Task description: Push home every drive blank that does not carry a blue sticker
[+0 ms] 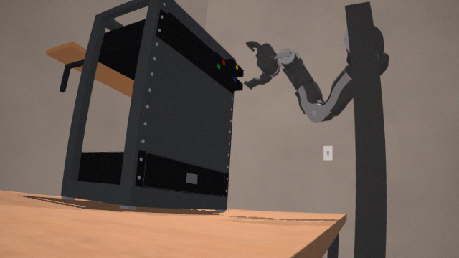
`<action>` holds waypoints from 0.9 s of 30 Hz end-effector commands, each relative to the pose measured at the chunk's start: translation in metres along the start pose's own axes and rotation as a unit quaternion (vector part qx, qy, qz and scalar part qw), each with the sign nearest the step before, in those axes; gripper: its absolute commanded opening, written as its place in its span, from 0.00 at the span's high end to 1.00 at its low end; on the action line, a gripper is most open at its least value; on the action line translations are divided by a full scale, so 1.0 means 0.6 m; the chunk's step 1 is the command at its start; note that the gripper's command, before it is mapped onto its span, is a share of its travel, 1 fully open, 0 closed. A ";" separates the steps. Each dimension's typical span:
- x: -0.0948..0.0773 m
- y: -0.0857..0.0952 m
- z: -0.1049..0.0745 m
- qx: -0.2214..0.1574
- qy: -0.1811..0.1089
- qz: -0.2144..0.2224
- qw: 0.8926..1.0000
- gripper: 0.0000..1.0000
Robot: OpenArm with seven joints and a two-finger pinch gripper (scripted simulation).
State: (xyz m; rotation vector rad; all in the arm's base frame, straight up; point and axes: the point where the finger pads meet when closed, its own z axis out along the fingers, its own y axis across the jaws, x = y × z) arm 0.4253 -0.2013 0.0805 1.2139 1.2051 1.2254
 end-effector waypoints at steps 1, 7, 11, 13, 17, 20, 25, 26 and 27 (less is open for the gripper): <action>-0.003 0.007 0.000 -0.005 0.019 -0.006 1.000 0.00; -0.037 0.013 -0.001 -0.005 0.019 -0.006 1.000 0.00; -0.040 0.010 -0.001 -0.002 0.020 -0.006 1.000 0.00; -0.040 0.010 -0.001 -0.003 0.020 -0.006 1.000 0.00; -0.040 0.010 -0.001 -0.003 0.020 -0.006 1.000 0.00; -0.040 0.010 -0.001 -0.003 0.020 -0.006 1.000 0.00; -0.040 0.010 -0.001 -0.003 0.020 -0.006 1.000 0.00; -0.040 0.010 -0.001 -0.003 0.020 -0.006 1.000 0.00; -0.040 0.010 -0.001 -0.003 0.020 -0.006 1.000 0.00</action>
